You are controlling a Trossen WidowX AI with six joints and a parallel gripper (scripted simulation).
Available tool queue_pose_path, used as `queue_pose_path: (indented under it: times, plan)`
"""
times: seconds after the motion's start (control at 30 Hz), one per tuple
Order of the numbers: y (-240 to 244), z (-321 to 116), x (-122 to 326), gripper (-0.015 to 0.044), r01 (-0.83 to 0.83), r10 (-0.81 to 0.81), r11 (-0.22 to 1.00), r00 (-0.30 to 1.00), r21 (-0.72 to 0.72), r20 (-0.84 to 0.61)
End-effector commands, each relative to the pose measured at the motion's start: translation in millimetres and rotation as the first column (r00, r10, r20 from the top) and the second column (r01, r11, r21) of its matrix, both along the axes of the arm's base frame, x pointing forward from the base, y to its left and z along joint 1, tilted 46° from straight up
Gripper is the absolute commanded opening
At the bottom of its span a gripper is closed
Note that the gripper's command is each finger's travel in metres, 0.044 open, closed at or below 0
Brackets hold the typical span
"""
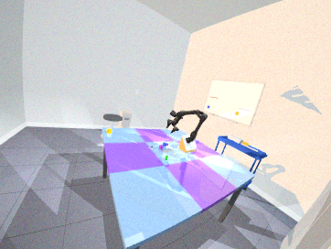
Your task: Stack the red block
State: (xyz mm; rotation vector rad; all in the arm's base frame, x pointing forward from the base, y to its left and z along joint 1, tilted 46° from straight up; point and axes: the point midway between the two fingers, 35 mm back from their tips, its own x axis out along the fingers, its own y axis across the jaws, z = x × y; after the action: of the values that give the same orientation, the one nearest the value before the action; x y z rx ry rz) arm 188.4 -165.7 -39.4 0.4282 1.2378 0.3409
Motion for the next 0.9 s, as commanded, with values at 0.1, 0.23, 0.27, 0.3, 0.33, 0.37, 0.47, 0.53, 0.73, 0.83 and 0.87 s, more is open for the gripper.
queue_pose_path:
  times: [0.1, 0.23, 0.27, 0.3, 0.33, 0.37, 0.47, 0.53, 0.73, 0.83, 0.87]
  plan:
    - [35, -29, 5, 0.044, 0.001, 0.021, 0.989, 0.989, 0.146, -0.149]
    - [60, -47, 4, 0.044, 0.01, 0.049, 0.974, 0.966, 0.227, -0.252]
    - [66, -51, 3, 0.044, 0.014, 0.057, 0.969, 0.959, 0.245, -0.279]
    - [72, -55, 2, 0.044, 0.018, 0.065, 0.965, 0.95, 0.263, -0.306]
    - [77, -59, 1, 0.044, 0.022, 0.073, 0.961, 0.942, 0.276, -0.328]
    - [80, -61, 0, 0.044, 0.024, 0.078, 0.958, 0.937, 0.284, -0.341]
    - [81, -62, -1, 0.044, 0.025, 0.079, 0.958, 0.935, 0.287, -0.346]
    - [80, -62, -4, 0.044, 0.025, 0.079, 0.958, 0.935, 0.287, -0.346]
    - [94, -78, -3, 0.044, 0.025, 0.079, 0.958, 0.935, 0.287, -0.346]
    - [104, -88, -3, 0.044, 0.025, 0.08, 0.957, 0.935, 0.288, -0.345]
    - [105, -88, -3, 0.044, 0.025, 0.08, 0.957, 0.935, 0.288, -0.345]
